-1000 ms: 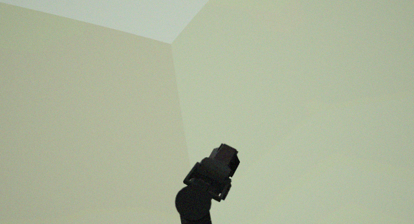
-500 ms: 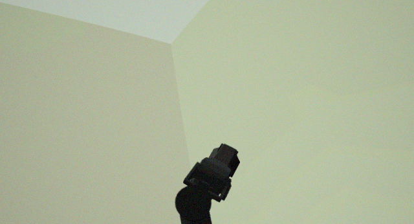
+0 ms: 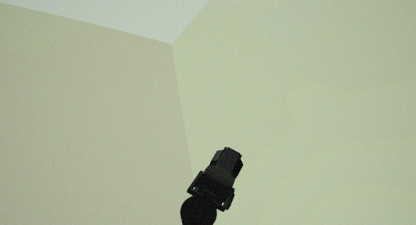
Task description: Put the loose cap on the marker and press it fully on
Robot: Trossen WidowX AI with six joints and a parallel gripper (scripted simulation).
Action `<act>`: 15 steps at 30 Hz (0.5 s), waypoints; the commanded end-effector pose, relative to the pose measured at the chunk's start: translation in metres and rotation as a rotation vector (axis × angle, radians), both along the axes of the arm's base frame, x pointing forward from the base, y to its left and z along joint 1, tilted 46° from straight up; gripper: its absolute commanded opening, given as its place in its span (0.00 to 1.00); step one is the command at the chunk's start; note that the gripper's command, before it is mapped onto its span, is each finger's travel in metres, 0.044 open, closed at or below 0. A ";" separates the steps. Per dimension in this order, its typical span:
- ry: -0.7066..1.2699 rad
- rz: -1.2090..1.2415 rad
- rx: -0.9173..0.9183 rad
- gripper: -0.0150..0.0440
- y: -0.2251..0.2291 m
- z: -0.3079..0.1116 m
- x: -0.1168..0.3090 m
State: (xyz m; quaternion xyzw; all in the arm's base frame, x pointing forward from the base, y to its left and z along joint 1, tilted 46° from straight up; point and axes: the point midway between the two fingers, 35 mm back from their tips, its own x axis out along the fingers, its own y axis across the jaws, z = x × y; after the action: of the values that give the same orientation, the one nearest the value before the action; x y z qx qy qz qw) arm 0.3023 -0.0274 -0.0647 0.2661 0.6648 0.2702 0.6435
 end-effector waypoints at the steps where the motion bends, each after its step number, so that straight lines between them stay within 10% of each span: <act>1: 0.001 -0.005 0.005 0.25 0.005 -0.005 0.000; 15: 0.001 -0.005 0.006 0.25 0.018 -0.018 0.000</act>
State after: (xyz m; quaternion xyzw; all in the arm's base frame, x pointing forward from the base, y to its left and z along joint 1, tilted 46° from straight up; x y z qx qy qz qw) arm 0.3027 -0.0143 -0.0789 0.2675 0.6624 0.2686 0.6462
